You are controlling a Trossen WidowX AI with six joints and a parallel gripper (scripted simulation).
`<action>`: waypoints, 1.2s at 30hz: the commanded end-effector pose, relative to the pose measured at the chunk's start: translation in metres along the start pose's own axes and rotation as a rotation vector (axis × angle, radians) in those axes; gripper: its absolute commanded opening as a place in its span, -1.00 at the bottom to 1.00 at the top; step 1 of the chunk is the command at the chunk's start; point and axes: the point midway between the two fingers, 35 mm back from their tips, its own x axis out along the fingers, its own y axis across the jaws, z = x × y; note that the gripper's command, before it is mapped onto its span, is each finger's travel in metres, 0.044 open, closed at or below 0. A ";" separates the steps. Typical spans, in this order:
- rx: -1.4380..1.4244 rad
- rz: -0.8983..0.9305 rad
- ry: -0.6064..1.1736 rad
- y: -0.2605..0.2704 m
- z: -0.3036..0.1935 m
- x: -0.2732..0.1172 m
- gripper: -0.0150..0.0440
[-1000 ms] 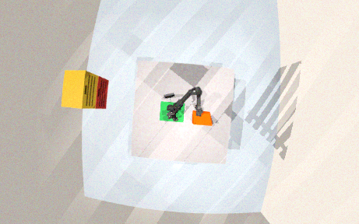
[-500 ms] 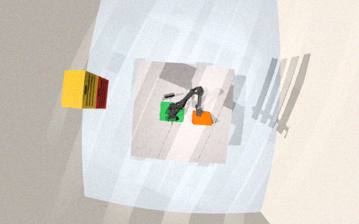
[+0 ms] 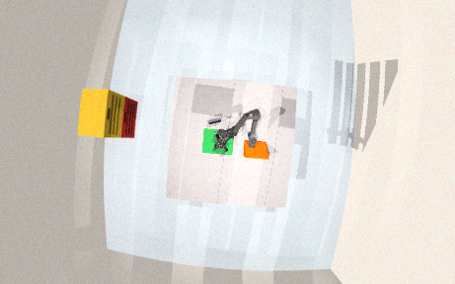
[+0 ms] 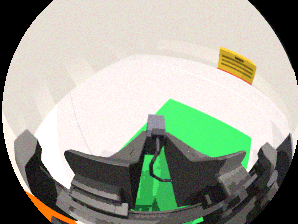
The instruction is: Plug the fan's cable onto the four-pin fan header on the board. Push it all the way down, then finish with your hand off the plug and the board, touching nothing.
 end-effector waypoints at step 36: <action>-0.194 -0.145 -0.326 0.000 -0.003 -0.044 -0.49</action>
